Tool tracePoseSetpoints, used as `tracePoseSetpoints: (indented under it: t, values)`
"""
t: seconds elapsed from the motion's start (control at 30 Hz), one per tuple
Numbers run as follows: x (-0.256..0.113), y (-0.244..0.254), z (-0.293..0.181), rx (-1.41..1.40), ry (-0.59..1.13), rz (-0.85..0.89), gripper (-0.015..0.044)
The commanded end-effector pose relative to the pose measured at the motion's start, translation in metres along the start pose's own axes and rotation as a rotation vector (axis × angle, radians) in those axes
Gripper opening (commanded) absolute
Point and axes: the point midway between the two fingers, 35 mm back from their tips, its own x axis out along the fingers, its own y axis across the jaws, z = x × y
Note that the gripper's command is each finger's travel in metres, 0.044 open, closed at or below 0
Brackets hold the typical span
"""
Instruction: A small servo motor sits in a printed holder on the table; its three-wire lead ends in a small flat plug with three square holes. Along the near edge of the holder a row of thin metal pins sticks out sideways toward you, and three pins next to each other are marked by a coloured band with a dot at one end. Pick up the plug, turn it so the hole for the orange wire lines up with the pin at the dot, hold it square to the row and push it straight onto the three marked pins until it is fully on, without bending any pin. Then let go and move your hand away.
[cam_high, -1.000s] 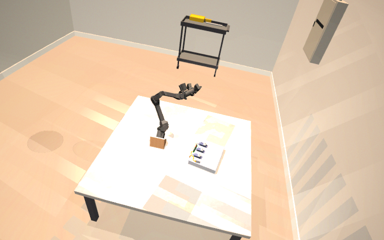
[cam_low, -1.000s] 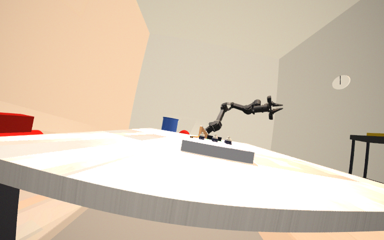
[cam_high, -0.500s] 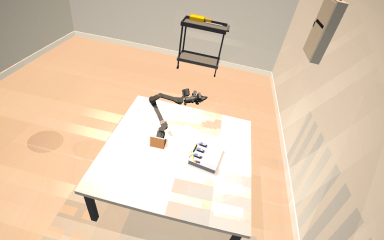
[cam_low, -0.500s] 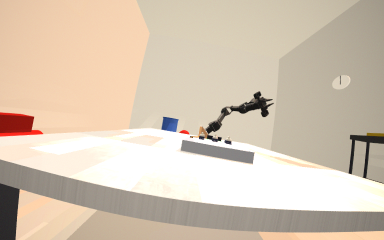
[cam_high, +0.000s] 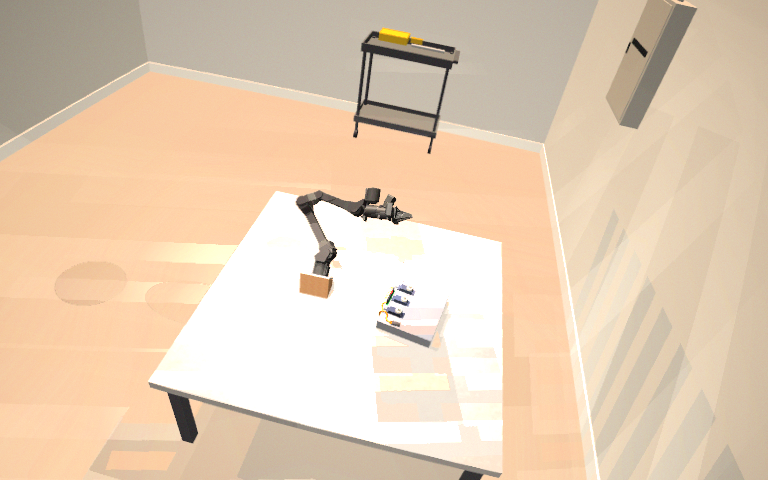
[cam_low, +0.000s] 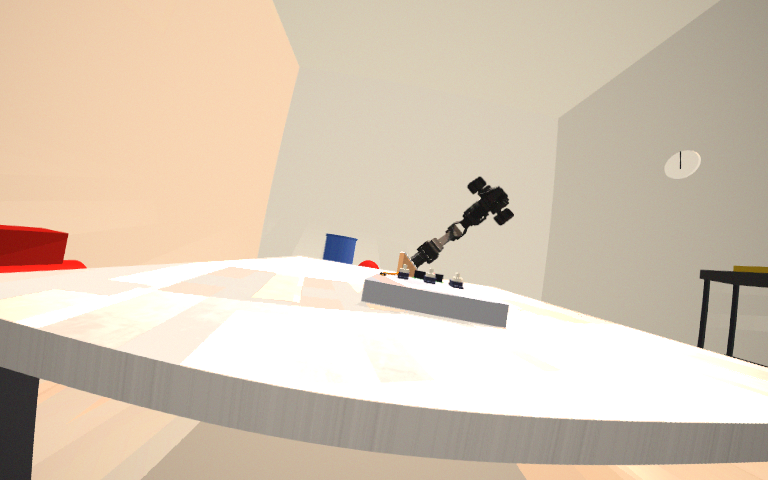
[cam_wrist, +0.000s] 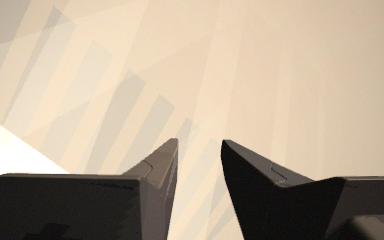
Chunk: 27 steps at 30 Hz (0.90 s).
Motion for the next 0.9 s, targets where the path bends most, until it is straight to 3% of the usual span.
tracePoseSetpoints:
  t: [0.0,0.47,0.87]
  values:
    - [0.008,-0.011,-0.019,0.004,0.080,-0.021,0.0115]
    - [0.070,-0.023,-0.106,-0.073,0.536,0.086,0.0115]
    - [0.094,-0.037,-0.197,-0.042,0.918,0.231,0.0115]
